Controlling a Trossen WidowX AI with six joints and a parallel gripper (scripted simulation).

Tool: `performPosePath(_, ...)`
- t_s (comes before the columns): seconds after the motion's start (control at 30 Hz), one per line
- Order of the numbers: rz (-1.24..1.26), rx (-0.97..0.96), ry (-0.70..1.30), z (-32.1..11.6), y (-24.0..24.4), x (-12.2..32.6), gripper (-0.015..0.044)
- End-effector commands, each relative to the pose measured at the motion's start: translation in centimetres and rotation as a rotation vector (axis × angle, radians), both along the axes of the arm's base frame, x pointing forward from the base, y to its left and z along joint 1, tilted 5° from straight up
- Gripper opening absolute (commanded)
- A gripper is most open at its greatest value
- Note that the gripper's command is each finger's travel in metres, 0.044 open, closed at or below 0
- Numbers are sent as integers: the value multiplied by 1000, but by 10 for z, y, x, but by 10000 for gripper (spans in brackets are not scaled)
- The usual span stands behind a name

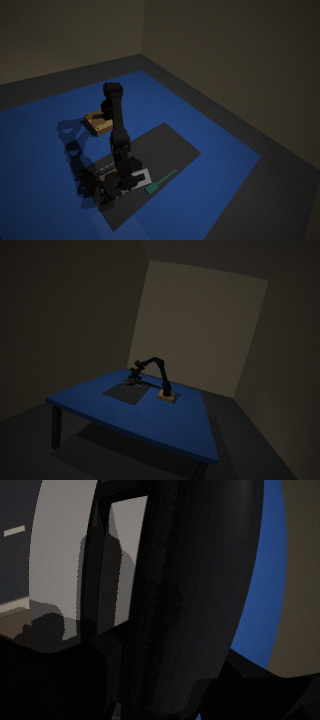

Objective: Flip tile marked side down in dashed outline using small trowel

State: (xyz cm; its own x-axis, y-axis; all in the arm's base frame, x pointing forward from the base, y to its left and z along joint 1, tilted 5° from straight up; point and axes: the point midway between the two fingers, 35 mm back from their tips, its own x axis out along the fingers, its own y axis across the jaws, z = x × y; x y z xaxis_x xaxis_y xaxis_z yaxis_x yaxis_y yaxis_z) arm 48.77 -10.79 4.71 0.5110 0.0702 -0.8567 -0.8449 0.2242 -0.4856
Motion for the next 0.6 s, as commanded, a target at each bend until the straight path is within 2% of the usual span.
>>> performPosePath(0.0, -12, -3, 24, 2, 27, -2, 0)
performPosePath(0.57, -58, -68, 89, 3, 116, -21, 0)
